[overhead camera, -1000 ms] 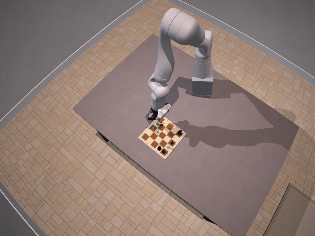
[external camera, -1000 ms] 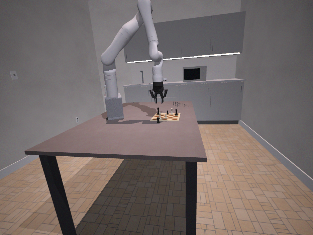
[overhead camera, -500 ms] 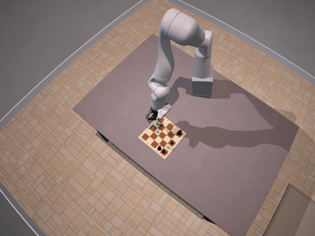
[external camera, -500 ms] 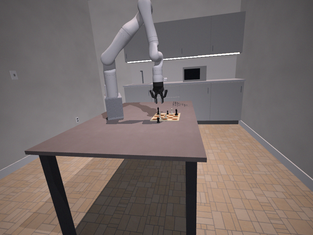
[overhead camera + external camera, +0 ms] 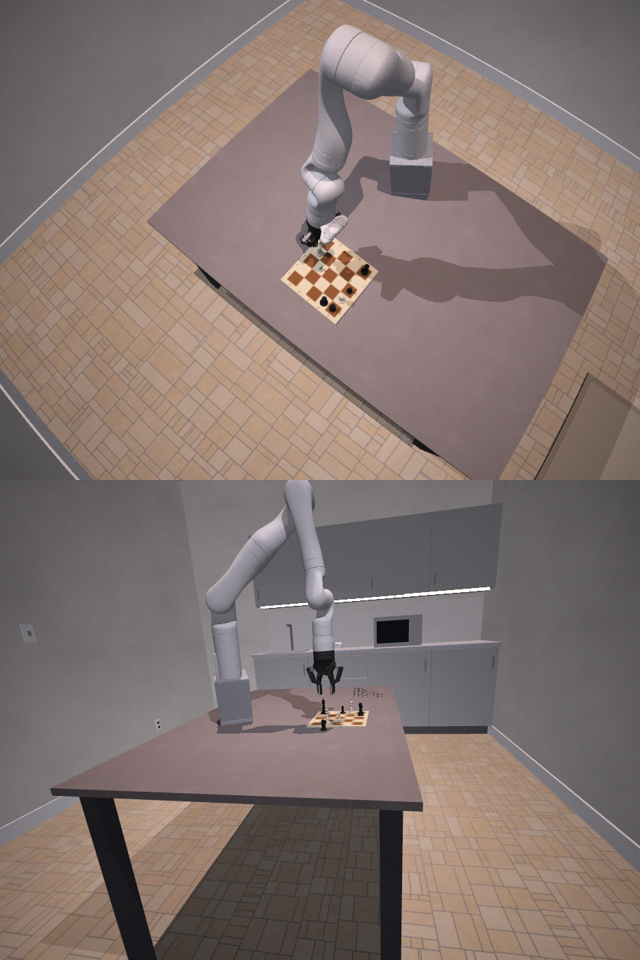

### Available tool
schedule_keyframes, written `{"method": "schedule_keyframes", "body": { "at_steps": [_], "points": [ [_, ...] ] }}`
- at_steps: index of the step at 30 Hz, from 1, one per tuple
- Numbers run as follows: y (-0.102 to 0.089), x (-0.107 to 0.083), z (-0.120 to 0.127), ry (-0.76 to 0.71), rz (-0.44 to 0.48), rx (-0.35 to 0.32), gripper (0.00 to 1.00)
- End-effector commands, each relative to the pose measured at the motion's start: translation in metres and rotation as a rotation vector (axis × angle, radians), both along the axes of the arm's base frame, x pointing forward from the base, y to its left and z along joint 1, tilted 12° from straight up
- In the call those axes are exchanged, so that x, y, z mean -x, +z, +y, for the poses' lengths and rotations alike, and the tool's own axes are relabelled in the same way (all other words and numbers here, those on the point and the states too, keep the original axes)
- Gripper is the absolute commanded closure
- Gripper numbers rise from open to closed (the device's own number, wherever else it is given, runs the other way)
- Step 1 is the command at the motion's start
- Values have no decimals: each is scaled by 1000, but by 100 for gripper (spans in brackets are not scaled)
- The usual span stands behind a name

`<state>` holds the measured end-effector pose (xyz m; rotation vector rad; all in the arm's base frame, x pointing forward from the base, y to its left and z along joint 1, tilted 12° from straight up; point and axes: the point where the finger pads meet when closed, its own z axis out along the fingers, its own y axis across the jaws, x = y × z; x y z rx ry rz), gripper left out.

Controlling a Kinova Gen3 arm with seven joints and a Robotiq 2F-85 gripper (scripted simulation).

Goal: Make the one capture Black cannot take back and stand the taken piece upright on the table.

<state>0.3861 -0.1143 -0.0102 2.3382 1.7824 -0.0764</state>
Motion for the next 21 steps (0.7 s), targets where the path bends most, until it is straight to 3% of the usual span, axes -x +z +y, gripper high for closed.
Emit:
{"method": "schedule_keyframes", "body": {
  "at_steps": [1,21],
  "points": [
    [-5,2,-3,-5,5,0,59],
    [-30,0,-7,-5,5,0,59]
  ]
}}
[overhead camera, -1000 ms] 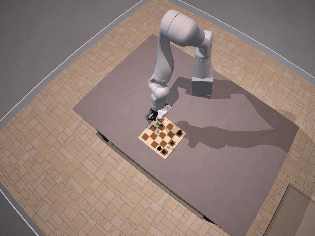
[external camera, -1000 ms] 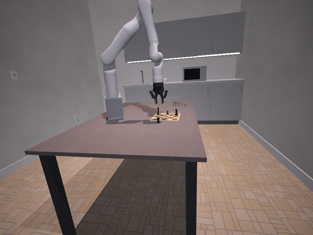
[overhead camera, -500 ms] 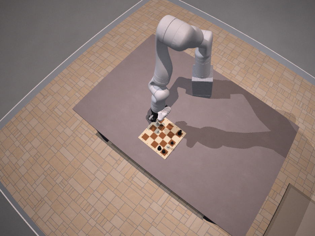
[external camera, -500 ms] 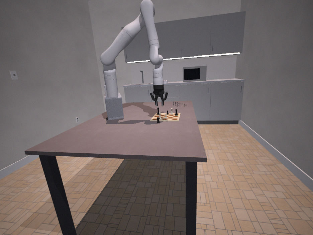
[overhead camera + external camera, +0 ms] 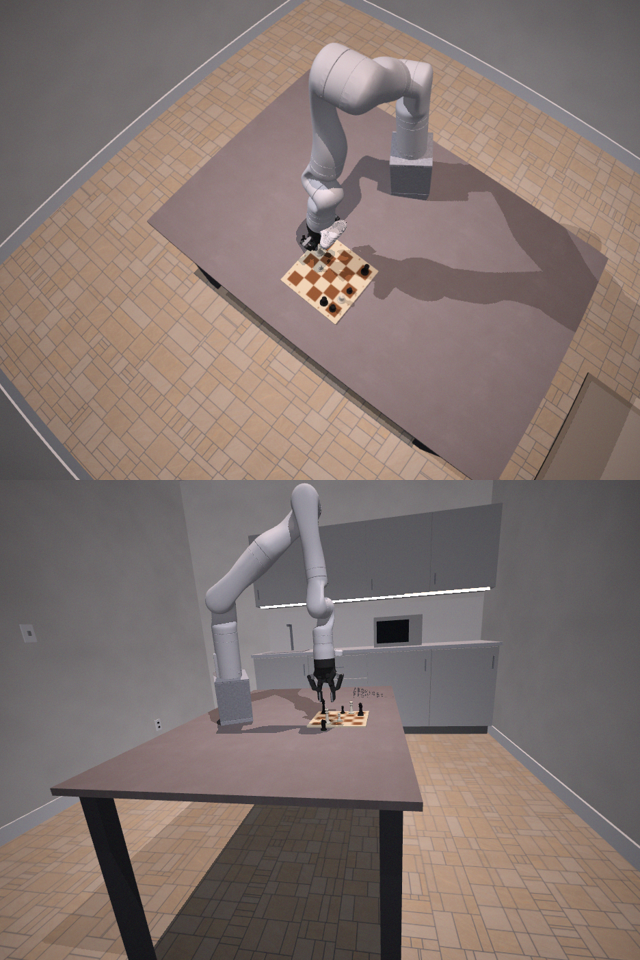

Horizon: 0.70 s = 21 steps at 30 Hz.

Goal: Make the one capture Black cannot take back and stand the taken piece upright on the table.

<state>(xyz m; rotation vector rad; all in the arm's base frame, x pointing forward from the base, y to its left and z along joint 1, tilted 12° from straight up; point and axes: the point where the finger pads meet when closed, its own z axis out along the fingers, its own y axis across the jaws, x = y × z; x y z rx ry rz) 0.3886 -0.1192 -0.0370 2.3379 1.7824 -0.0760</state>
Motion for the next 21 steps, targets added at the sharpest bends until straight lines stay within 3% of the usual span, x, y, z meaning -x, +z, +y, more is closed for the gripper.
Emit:
{"method": "schedule_keyframes", "body": {
  "at_steps": [1,21],
  "points": [
    [-4,2,-2,-5,5,0,59],
    [-10,1,-3,-5,5,0,59]
  ]
}}
